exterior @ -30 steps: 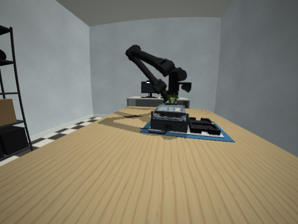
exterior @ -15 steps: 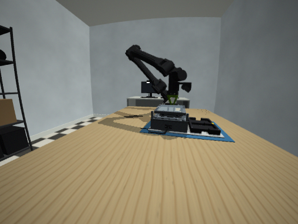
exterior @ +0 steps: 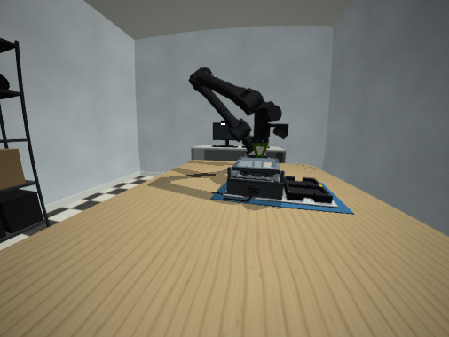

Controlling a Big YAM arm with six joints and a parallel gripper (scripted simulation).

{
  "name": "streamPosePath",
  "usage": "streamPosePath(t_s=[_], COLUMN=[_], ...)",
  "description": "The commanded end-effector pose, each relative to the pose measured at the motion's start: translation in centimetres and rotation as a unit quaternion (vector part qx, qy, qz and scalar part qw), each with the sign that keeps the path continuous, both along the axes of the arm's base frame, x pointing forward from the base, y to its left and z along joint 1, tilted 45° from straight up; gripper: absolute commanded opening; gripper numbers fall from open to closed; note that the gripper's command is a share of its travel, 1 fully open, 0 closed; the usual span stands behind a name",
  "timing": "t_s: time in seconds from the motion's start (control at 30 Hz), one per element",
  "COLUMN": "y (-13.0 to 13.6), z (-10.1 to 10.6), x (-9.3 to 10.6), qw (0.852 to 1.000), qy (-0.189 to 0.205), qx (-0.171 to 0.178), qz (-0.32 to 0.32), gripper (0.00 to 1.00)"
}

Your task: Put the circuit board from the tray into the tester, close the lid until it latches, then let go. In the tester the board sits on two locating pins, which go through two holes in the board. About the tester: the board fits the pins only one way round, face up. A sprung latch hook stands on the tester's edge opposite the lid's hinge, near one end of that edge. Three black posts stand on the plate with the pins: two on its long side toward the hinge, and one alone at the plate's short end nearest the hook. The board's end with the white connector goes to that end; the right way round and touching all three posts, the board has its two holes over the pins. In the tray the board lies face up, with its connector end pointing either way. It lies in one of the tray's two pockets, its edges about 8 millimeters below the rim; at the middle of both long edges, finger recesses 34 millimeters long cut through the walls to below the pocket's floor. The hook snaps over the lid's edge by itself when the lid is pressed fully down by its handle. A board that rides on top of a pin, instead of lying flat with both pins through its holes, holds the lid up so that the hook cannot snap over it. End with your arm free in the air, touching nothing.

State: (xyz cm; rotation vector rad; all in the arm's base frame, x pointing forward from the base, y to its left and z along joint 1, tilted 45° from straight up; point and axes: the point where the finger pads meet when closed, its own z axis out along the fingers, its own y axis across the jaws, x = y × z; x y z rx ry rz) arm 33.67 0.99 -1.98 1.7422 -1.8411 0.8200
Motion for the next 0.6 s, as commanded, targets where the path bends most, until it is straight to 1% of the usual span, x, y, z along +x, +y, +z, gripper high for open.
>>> streamPosePath(t_s=[0.0,0.57], y=[-1.22,-1.44], z=[-1.26,-1.48], x=[0.64,0.55], qw=[1.0,1.0], qy=[0.007,0.007], qx=[0.005,0.004], qz=[-0.013,-0.013], gripper=[0.0,0.0])
